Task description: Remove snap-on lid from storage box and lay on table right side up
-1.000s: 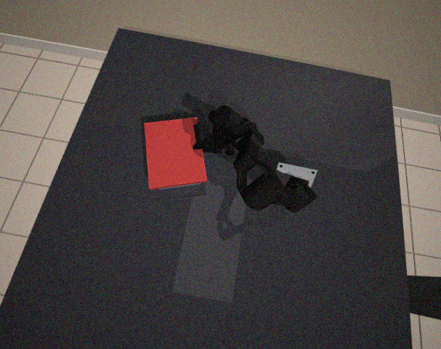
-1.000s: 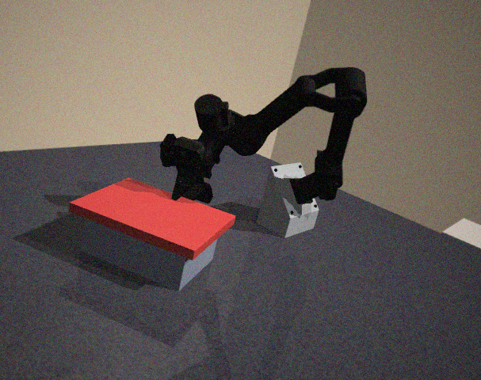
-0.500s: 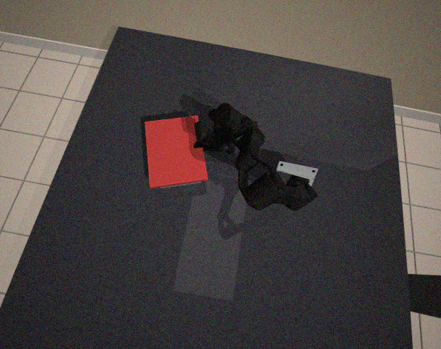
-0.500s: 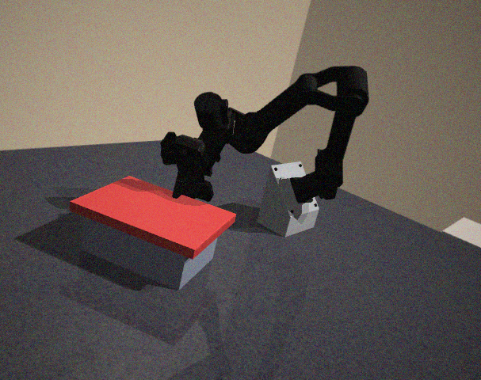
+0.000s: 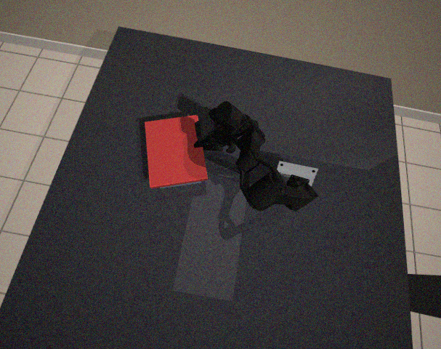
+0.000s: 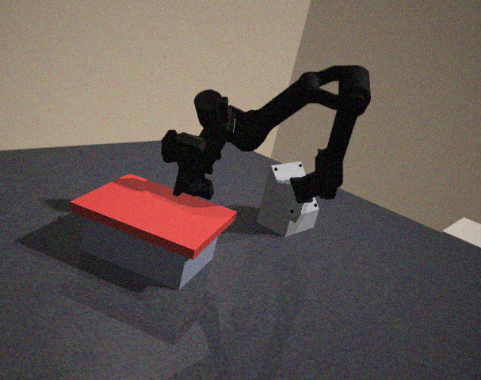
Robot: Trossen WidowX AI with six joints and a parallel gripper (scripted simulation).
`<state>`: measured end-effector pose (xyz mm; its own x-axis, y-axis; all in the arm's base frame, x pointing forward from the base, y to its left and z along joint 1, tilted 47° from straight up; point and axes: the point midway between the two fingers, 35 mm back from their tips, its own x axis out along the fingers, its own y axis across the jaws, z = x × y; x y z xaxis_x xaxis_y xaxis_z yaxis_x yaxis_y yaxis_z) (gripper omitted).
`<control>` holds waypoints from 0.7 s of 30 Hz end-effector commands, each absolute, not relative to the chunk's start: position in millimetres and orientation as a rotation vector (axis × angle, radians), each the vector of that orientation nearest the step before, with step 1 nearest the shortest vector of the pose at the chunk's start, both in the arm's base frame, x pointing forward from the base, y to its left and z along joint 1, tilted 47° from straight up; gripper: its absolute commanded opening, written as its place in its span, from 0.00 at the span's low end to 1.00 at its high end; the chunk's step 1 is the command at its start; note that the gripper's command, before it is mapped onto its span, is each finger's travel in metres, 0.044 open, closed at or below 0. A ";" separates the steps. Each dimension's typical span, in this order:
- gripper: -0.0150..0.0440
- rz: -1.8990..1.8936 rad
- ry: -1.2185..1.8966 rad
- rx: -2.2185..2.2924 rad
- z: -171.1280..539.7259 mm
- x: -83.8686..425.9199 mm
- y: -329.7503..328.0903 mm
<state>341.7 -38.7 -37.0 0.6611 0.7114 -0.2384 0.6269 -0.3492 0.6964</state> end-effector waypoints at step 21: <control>0.25 0.138 1.031 2.075 -33.2 342.0 -43.8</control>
<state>341.9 -43.4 -33.6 0.6634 0.7102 -0.2357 0.6240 -0.3512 0.6981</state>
